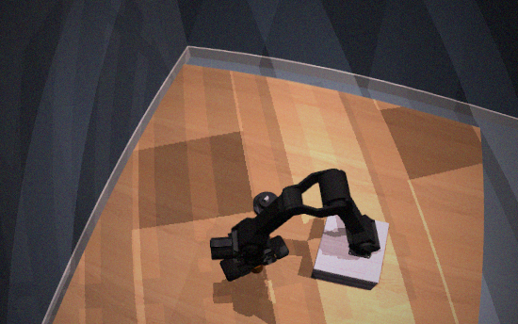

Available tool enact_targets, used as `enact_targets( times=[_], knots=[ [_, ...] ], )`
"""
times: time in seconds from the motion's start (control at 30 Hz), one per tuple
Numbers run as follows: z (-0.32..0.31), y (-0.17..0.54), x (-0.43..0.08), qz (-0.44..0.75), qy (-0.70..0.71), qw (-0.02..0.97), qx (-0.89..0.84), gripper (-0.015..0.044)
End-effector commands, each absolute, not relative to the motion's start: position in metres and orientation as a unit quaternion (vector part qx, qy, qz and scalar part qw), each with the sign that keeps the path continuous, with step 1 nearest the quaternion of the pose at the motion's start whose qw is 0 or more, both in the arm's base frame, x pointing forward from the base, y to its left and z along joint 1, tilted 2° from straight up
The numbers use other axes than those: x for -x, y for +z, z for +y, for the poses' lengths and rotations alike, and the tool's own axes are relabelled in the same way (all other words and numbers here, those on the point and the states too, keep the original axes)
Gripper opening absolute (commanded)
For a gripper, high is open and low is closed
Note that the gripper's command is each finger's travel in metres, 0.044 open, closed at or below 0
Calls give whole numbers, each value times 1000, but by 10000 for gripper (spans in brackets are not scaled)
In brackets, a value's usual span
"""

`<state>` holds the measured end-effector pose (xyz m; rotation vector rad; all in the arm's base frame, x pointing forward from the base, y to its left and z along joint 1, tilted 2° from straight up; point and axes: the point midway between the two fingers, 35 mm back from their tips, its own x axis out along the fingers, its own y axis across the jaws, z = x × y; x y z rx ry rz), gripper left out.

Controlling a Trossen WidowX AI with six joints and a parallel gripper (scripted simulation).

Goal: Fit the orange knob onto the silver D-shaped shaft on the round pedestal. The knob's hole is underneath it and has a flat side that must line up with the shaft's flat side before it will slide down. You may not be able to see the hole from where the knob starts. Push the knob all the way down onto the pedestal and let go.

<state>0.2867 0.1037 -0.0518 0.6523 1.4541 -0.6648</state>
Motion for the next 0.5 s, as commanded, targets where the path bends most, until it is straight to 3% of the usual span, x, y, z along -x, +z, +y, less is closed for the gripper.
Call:
enact_targets(
  times=[0.0, 0.13, 0.47],
  knots=[
    [103, -52, -287, 639, -293, 651, -286, 111],
    [104, -45, -289, 639, -293, 651, -286, 6],
    [106, -16, -293, 639, -293, 651, -287, 0]
  ],
)
